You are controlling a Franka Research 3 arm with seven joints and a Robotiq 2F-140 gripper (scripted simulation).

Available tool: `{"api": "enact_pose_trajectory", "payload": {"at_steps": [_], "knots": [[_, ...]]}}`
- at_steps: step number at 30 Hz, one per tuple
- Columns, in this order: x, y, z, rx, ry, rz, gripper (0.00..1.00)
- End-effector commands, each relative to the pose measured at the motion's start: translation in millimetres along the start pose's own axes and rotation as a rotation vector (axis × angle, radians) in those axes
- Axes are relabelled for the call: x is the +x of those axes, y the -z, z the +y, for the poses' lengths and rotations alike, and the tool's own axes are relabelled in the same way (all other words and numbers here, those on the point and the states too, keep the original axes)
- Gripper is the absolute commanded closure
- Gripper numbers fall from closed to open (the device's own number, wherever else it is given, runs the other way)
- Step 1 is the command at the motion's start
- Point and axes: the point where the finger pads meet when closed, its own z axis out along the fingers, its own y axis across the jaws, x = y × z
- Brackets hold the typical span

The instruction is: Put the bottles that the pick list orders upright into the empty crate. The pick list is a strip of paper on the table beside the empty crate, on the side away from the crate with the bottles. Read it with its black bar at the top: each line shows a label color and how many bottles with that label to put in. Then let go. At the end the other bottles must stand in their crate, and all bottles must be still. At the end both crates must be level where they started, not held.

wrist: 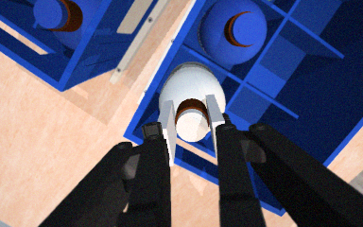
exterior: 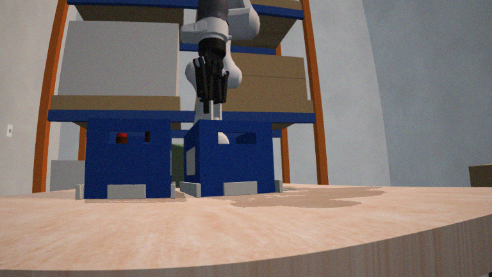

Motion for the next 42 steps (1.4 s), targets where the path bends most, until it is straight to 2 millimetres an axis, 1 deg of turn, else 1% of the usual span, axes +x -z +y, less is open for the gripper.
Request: {"api": "enact_pose_trajectory", "payload": {"at_steps": [1,42], "knots": [[-4,1,-2,0.008,0.006,-0.008,1.0],[-4,-17,-2,0.008,0.006,-0.008,1.0]]}}
